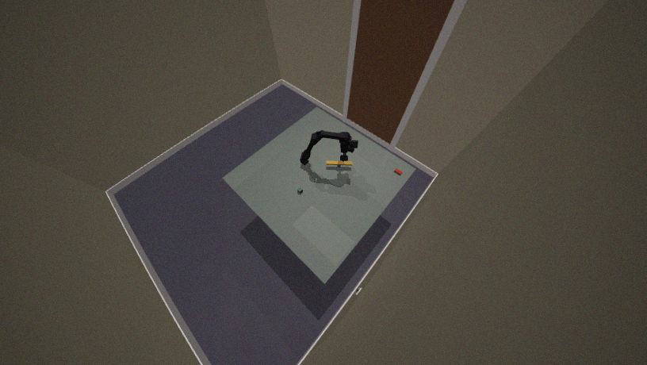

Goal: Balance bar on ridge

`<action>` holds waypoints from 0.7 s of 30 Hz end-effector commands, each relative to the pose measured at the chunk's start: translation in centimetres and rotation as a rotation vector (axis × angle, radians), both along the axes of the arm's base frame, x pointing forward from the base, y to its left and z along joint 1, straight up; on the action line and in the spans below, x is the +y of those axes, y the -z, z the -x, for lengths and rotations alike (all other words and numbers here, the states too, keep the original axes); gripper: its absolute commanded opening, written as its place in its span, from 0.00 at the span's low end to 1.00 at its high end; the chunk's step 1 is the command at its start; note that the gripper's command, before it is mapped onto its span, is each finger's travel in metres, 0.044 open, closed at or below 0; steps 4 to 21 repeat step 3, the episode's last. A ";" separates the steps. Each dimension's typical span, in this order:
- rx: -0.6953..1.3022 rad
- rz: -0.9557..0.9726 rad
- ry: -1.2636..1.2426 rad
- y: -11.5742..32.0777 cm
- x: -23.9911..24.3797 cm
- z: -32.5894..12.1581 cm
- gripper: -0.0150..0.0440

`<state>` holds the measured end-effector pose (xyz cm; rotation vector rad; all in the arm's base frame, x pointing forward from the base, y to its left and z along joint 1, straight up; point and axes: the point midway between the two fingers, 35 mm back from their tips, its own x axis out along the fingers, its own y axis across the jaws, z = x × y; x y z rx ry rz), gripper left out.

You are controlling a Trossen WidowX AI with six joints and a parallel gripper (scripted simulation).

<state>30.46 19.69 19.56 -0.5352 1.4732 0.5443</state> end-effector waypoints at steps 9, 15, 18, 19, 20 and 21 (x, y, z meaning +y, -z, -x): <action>0.001 0.000 0.000 0.0 0.0 0.0 1.00; 0.001 0.000 0.000 0.0 0.0 0.0 1.00; 0.001 0.000 0.000 0.0 0.0 0.0 1.00; 0.001 0.000 0.000 0.0 0.0 0.0 1.00; 0.001 0.000 0.000 0.0 0.0 0.0 1.00; 0.001 0.000 0.000 0.0 0.0 0.0 1.00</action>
